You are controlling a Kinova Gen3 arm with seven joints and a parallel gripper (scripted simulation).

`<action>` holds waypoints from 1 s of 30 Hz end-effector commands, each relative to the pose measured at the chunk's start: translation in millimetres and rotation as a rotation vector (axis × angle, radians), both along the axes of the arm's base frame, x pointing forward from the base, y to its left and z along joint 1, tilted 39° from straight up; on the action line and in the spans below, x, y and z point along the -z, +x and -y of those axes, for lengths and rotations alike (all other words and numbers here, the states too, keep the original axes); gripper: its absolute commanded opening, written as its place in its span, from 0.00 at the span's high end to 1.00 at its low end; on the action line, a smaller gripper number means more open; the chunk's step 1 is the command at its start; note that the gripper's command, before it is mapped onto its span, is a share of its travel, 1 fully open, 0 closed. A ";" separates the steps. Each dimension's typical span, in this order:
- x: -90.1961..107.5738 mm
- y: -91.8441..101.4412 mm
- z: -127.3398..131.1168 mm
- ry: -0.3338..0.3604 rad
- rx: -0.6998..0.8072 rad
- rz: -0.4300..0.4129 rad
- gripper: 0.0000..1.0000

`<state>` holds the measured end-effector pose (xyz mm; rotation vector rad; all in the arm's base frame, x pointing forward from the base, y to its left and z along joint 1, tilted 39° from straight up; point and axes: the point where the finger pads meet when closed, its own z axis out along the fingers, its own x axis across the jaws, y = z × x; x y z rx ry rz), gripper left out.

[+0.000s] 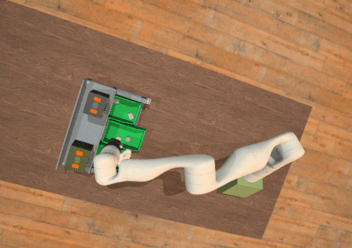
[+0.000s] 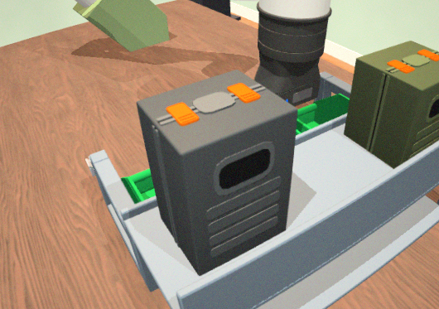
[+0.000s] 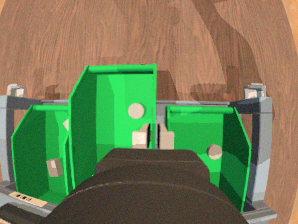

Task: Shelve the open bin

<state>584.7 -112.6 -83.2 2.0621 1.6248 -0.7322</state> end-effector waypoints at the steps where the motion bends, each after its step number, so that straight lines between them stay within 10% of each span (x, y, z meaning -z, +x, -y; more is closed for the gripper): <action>1: -1.0 1.1 -1.1 0.001 -0.002 0.002 0.68; 30: -10.2 2.2 -8.6 0.001 -0.002 0.002 0.68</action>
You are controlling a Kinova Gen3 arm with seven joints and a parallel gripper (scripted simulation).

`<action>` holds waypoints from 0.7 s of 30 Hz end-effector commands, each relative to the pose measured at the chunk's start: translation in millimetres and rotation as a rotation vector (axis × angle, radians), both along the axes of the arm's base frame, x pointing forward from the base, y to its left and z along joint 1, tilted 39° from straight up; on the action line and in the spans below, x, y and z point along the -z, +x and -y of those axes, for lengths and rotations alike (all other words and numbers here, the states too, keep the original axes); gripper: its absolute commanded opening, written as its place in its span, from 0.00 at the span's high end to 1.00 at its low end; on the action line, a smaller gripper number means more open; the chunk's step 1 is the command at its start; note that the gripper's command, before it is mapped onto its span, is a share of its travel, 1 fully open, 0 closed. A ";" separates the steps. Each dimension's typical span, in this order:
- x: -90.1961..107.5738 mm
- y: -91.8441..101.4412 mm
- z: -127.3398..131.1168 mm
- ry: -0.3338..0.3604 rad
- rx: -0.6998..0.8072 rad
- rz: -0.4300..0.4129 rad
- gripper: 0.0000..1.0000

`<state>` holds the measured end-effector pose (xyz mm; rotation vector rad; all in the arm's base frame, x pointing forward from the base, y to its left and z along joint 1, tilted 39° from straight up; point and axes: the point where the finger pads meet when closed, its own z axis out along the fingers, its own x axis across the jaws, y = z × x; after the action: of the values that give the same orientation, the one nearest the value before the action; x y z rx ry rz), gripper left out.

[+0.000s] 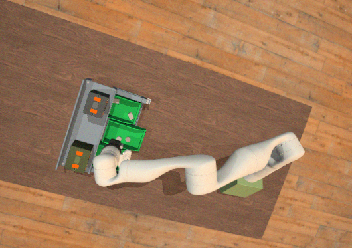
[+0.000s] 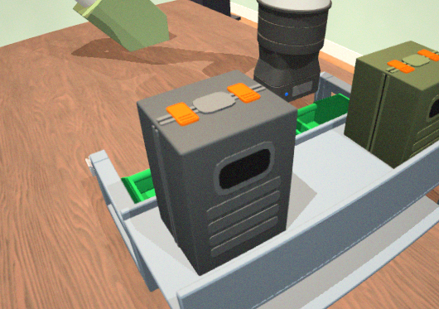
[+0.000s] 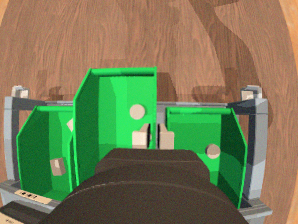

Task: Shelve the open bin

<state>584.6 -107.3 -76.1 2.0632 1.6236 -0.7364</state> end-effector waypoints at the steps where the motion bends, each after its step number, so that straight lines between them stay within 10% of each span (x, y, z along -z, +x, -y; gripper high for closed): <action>1: -4.1 2.5 -4.1 0.002 -0.004 0.005 0.68; 21: -24.1 4.8 -20.2 0.002 -0.004 0.005 0.68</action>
<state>587.1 -90.2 -54.7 2.0633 1.6233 -0.7369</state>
